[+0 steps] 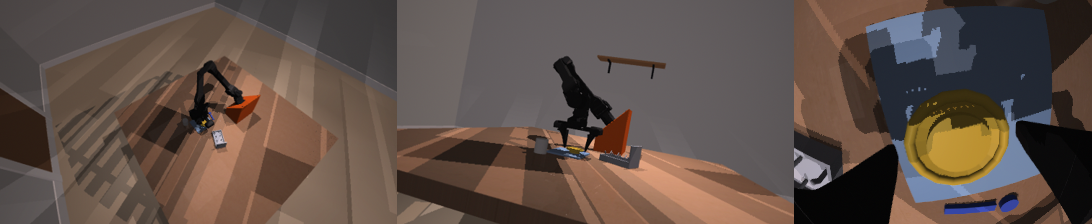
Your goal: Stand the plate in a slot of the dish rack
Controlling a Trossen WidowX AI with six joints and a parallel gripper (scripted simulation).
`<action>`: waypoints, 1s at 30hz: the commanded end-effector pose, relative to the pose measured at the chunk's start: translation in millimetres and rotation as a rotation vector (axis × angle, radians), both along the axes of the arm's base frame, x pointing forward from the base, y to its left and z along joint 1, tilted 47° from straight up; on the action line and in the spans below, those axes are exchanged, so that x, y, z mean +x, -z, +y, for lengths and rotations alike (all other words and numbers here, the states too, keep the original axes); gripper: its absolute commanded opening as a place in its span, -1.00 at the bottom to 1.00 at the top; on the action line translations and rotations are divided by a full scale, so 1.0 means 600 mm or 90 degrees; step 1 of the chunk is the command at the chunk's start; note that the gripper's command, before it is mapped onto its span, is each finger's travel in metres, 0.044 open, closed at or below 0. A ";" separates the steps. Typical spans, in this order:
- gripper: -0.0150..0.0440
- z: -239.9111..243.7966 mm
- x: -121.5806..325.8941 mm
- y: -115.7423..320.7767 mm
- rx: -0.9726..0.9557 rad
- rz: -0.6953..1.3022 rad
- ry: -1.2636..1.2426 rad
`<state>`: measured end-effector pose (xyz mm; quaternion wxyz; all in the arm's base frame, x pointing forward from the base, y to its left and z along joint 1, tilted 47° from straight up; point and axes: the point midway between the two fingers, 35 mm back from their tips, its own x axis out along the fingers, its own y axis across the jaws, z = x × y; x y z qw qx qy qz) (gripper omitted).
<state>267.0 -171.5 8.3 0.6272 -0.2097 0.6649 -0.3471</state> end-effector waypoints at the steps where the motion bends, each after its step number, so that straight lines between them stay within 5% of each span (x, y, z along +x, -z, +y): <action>1: 0.86 -0.007 -0.005 0.008 -0.003 0.006 -0.003; 24: 0.54 -0.012 -0.006 0.013 -0.004 0.007 -0.003; 30: 0.00 0.010 0.007 -0.004 0.002 0.005 -0.004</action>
